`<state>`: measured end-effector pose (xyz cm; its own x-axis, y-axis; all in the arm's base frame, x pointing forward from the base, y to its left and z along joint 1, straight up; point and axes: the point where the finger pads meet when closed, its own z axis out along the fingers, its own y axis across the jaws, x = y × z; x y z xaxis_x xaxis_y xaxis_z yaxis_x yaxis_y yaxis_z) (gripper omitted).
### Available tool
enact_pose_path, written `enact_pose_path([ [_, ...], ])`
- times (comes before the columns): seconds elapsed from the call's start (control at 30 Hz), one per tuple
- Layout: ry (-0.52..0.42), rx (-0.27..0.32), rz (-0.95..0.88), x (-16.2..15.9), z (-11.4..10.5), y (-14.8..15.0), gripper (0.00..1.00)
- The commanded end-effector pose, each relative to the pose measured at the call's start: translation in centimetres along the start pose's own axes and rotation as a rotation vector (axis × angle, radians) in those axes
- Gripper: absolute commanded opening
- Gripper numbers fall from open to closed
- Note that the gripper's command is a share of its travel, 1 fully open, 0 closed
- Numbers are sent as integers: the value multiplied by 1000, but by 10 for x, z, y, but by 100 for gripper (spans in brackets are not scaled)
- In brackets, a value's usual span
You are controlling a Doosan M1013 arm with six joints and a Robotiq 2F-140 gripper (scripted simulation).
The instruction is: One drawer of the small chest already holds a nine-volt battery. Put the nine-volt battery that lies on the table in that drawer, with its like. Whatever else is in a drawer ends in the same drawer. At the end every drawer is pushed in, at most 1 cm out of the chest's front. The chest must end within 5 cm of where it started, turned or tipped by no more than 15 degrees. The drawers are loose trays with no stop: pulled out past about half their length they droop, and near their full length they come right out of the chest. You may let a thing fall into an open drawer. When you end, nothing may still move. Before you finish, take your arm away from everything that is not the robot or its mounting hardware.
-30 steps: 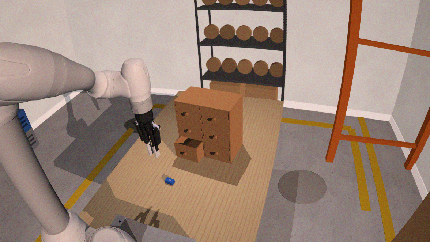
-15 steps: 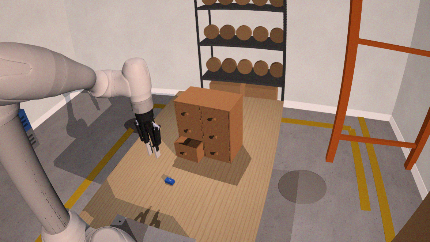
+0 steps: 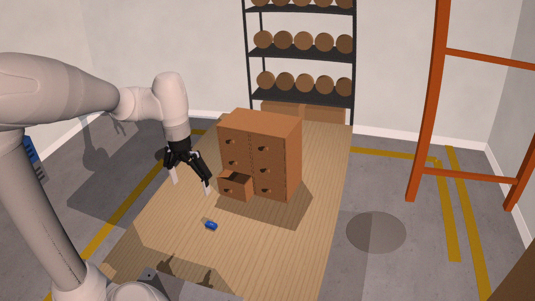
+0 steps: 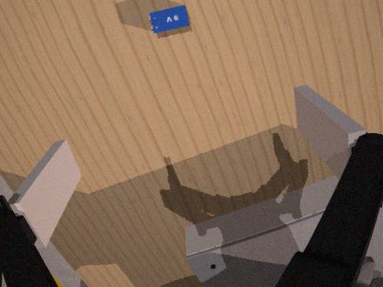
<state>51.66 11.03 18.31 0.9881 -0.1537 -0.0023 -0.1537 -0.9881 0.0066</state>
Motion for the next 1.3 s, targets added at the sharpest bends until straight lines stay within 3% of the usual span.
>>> enact_pose_path([
  [0.0, -4, 7, -3, 0, -1, -2, 100],
  [0.27, -4, 7, -3, 0, -3, -2, 100],
  [0.63, -4, 7, -3, 1, -65, -1, 100],
  [0.87, -4, 7, -3, 2, -70, -1, 100],
  [1.07, -4, 7, -3, 102, -72, -6, 100],
  [1.17, -4, 7, -3, 128, -70, -7, 100],
  [1.27, -4, 7, -3, 129, -70, -6, 100],
])
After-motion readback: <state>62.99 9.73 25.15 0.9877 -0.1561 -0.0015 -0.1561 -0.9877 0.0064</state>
